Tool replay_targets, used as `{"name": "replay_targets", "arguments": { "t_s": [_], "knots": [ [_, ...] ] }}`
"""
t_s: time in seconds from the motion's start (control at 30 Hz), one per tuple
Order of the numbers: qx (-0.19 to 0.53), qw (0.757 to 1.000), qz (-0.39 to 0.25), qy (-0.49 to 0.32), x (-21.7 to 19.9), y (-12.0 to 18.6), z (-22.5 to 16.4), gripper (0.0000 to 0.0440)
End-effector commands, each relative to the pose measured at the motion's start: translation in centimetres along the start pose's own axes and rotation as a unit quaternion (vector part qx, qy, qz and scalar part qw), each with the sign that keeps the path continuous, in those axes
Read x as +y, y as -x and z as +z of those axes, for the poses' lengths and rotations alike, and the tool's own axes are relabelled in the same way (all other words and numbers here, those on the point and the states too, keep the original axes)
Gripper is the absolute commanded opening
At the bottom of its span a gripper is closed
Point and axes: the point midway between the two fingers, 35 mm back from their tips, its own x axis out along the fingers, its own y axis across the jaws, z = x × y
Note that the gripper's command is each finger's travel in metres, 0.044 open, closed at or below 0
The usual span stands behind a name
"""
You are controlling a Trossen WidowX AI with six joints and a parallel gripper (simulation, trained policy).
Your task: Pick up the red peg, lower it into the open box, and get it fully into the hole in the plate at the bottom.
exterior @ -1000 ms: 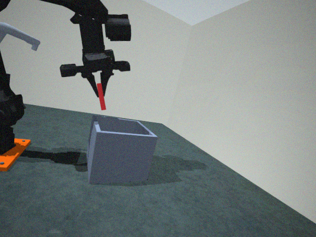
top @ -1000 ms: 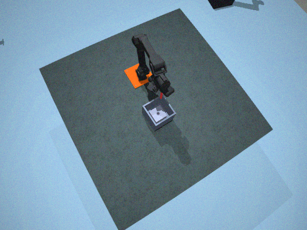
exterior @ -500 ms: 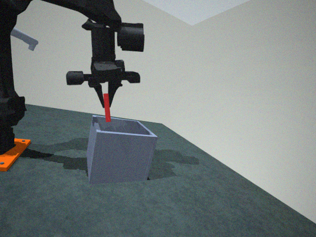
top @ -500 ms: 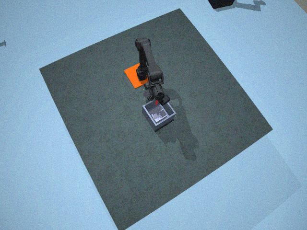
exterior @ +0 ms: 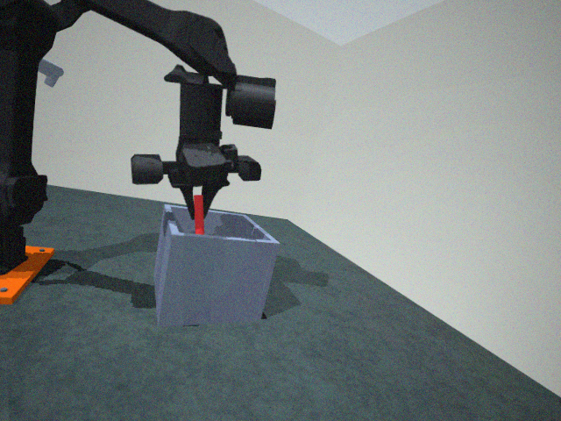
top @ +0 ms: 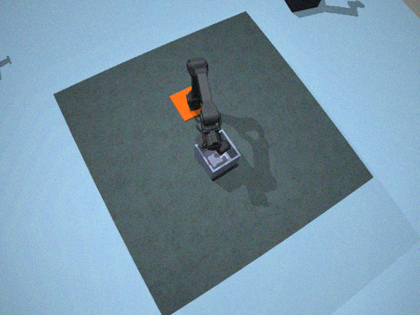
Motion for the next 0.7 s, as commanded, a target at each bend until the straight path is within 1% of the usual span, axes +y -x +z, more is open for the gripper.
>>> {"name": "replay_targets", "arguments": {
  "t_s": [0.0, 0.17, 0.67],
  "knots": [
    [0.016, 1.0, -0.007, 0.006, 0.1, -1.4, 0.2, 0.0004],
    [0.029, 0.999, -0.007, 0.013, 0.5, -2.7, 0.2, 0.001],
    [0.045, 0.998, -0.013, 0.051, 1.3, -6.5, 0.7, 0.0007]
  ]
}}
